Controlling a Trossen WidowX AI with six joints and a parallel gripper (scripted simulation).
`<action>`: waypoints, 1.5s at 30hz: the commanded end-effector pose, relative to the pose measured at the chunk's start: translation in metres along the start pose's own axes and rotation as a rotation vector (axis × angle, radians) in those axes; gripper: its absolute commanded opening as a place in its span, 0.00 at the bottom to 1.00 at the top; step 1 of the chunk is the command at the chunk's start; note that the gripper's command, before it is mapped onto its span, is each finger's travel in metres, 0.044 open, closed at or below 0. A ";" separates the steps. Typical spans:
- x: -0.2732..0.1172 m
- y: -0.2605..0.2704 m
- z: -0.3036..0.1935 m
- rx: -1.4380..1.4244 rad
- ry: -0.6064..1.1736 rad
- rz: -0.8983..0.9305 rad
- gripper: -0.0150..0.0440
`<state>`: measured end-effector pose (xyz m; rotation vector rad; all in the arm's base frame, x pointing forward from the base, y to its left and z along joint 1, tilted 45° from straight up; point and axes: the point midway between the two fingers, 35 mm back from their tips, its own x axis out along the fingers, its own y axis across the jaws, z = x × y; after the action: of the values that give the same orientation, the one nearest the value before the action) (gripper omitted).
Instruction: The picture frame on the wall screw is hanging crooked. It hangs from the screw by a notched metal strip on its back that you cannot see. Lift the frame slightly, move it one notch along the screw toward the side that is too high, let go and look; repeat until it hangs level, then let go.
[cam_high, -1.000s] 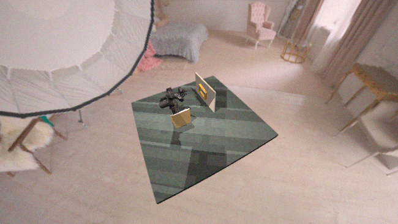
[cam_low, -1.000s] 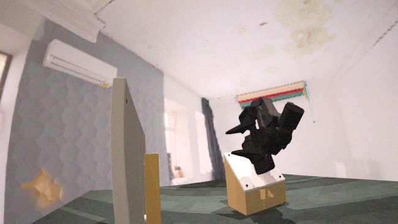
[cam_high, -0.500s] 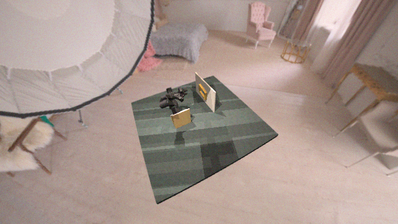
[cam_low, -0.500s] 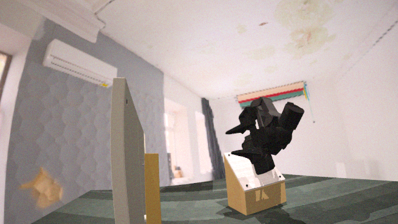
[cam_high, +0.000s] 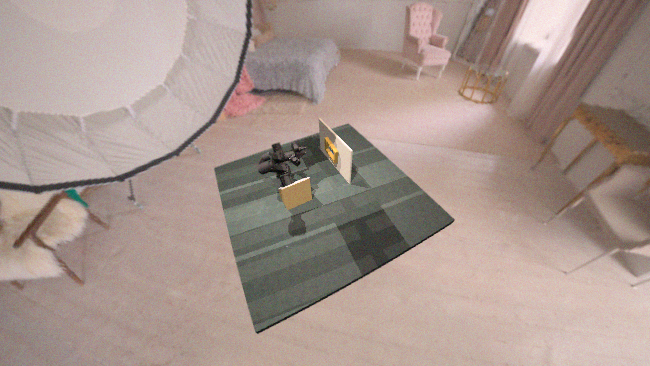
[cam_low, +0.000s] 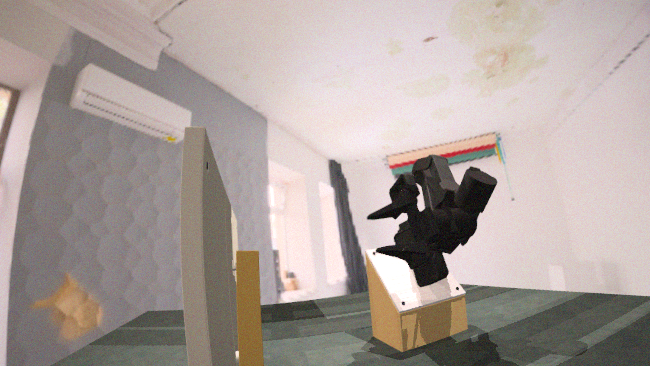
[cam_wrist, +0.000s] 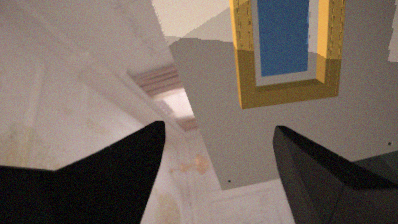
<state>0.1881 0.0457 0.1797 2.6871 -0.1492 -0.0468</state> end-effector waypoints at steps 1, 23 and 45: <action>0.010 -0.009 -0.002 -0.037 -0.003 -0.005 0.69; 0.069 -0.035 0.010 -0.167 0.000 0.002 0.69; 0.149 -0.034 0.009 -0.168 0.004 0.004 0.69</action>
<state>0.3360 0.0549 0.1539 2.5203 -0.1469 -0.0593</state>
